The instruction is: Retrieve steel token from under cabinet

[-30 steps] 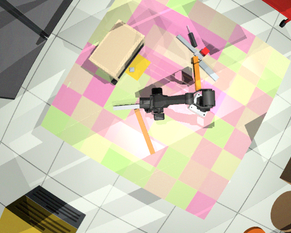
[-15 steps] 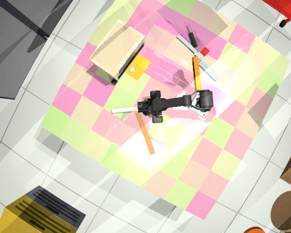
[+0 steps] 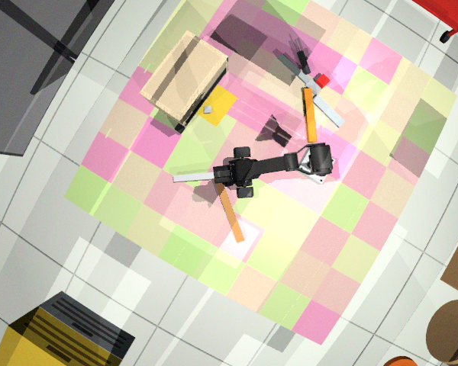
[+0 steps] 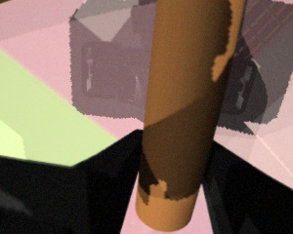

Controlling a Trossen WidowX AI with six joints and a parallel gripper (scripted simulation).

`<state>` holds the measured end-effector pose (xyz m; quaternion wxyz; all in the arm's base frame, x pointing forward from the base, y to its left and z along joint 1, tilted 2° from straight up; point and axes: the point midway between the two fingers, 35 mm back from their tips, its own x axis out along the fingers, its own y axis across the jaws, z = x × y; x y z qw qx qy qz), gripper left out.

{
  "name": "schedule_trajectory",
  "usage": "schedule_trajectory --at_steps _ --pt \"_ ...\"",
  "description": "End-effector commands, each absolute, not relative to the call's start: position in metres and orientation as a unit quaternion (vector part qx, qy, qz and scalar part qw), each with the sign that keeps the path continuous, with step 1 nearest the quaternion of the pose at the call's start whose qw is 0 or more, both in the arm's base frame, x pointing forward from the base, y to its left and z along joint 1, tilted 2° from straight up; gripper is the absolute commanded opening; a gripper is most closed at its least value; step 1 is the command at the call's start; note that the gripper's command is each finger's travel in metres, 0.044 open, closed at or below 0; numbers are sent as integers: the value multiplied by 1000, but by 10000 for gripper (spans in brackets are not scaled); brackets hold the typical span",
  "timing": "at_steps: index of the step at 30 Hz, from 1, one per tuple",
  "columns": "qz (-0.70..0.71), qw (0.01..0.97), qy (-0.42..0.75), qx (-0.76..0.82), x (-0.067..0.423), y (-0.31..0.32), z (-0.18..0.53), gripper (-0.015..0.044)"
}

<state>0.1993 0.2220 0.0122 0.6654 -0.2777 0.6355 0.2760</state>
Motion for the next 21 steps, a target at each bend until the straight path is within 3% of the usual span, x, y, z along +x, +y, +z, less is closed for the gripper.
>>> schedule_trajectory --at_steps 1,21 --pt "277 672 629 -275 201 232 17 0" --pt "278 672 629 -274 198 257 18 0"
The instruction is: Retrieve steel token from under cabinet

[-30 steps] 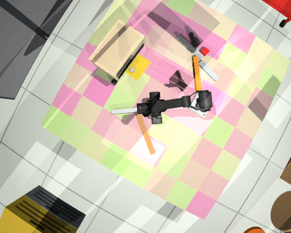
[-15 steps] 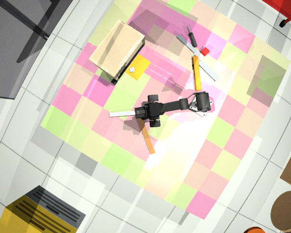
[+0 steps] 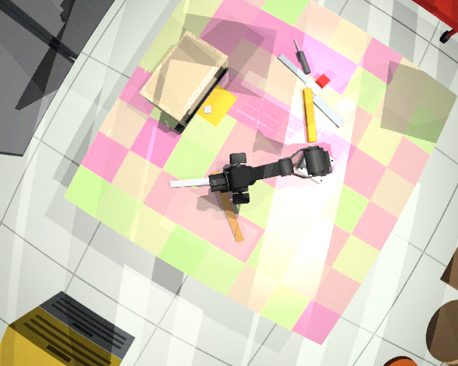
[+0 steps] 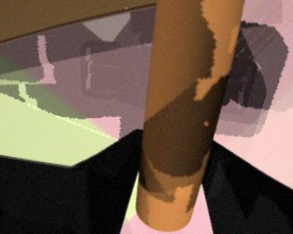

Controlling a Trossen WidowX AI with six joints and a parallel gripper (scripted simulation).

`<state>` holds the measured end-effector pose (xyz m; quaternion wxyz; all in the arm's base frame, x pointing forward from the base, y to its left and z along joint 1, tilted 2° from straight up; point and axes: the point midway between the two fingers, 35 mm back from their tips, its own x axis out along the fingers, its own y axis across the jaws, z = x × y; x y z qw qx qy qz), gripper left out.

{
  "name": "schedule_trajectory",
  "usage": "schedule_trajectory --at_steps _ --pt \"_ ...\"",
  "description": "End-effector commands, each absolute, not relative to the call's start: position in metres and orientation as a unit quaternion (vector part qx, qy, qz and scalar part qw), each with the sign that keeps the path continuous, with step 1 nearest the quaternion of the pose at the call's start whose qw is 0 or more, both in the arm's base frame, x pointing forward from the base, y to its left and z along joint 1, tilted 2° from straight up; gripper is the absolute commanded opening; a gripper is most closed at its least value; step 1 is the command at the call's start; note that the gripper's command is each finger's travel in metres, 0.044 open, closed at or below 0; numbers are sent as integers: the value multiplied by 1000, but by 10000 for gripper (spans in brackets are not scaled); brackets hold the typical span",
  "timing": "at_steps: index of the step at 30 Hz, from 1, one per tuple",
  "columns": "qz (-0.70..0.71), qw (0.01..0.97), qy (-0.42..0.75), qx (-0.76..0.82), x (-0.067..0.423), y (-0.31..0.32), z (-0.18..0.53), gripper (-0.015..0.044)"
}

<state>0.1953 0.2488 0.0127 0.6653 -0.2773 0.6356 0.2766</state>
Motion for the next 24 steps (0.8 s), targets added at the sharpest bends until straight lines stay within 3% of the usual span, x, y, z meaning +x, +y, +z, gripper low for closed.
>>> schedule_trajectory --at_steps 1,24 --pt "278 672 629 -274 198 258 18 0" --pt "279 673 628 -274 197 282 19 0"
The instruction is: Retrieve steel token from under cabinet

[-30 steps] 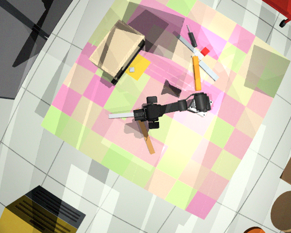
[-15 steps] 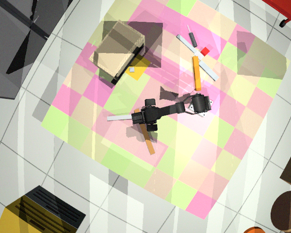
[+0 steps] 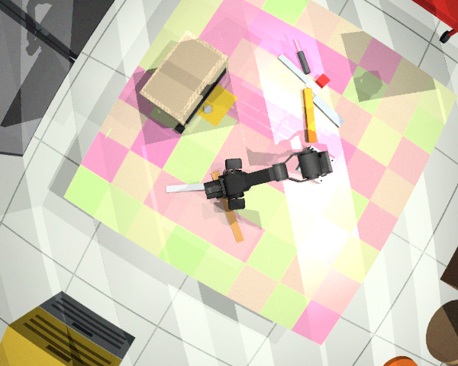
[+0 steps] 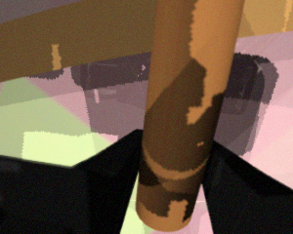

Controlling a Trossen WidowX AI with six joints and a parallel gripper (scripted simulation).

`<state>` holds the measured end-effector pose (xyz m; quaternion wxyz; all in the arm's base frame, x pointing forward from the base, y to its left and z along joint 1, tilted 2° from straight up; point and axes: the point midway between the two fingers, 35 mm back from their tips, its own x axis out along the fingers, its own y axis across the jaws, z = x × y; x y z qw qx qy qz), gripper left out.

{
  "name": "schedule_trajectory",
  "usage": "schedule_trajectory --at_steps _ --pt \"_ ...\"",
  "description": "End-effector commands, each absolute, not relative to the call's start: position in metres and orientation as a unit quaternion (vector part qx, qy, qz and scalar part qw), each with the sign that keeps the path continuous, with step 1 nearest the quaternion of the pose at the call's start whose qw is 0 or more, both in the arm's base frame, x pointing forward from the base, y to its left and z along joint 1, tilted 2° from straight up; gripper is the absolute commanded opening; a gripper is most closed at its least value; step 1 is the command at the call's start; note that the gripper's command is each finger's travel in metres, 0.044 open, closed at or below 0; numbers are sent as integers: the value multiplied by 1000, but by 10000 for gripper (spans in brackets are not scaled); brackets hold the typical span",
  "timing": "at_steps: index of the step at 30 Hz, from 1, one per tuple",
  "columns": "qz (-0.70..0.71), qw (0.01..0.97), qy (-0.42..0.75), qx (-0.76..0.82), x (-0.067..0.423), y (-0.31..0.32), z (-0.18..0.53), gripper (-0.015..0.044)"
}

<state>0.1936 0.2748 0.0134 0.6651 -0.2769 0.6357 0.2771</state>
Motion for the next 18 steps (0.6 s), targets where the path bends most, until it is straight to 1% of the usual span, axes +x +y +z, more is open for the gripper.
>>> schedule_trajectory --at_steps 1,18 --pt "279 673 628 -274 197 283 19 0" --pt "279 673 628 -273 197 299 19 0"
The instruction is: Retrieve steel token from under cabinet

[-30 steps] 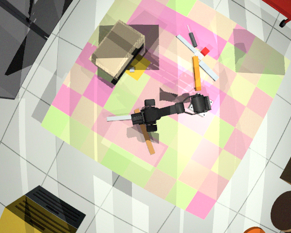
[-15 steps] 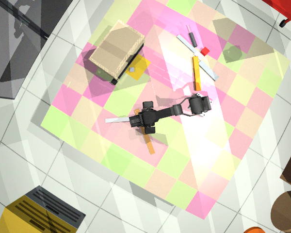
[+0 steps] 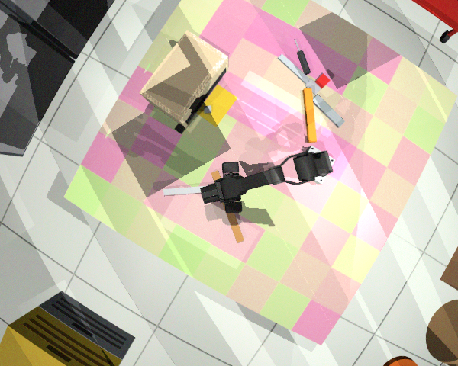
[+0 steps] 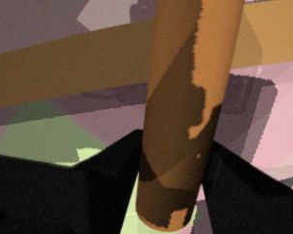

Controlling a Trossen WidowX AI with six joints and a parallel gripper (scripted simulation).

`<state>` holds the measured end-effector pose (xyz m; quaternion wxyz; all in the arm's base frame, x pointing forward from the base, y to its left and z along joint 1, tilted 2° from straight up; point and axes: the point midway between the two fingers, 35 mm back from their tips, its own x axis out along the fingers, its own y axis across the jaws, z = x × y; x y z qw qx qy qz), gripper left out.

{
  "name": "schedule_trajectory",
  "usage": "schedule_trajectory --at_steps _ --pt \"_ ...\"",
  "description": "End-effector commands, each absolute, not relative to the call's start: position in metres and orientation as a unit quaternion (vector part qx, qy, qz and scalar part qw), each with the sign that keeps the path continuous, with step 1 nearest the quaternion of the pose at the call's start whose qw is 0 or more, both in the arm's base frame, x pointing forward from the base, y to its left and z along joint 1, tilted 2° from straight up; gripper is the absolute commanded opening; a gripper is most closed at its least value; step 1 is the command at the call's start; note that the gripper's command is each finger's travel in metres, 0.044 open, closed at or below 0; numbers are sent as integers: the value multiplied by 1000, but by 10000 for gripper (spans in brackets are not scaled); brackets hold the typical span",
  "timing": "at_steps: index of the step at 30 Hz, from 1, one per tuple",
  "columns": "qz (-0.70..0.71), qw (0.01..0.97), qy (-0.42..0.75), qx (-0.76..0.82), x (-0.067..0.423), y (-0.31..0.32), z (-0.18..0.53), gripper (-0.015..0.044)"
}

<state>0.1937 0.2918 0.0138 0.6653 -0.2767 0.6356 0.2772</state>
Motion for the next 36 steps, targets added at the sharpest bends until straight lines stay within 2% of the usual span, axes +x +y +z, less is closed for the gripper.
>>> schedule_trajectory --at_steps 1,36 --pt "279 673 628 -273 197 300 19 0" --pt "200 701 658 -188 196 300 19 0"
